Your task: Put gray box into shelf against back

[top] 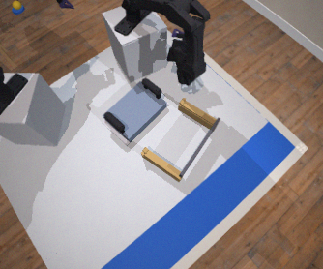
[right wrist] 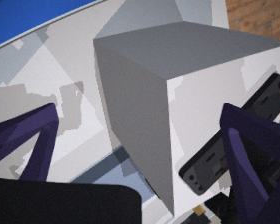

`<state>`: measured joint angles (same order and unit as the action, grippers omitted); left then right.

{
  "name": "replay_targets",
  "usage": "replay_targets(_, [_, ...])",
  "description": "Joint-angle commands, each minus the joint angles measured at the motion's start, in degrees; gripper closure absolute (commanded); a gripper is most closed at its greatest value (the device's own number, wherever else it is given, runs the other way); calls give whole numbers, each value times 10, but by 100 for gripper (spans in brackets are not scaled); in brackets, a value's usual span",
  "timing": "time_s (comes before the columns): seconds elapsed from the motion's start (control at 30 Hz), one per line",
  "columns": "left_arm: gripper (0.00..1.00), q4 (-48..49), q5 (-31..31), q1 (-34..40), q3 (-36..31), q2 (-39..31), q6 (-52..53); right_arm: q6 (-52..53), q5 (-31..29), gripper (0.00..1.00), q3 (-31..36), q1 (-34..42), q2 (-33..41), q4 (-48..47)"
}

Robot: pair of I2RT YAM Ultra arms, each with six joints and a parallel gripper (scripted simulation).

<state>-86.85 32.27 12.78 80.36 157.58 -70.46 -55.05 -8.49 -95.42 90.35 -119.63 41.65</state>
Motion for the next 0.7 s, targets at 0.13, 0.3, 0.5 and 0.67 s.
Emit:
replay_targets(0.13, [0, 1, 2, 0, 2, -7, -4, 2, 2, 0, -8, 0, 11, -1])
replay_targets(0.3, [0, 1, 2, 0, 2, -7, -4, 2, 2, 0, -8, 0, 11, -1])
replay_targets(0.5, [0, 1, 2, 0, 2, -7, -4, 2, 2, 0, -8, 0, 11, -1])
replay_targets(0.67, [0, 30, -12, 11, -19, -26, 12, 38, -12, 0, 14, -15, 18, -19])
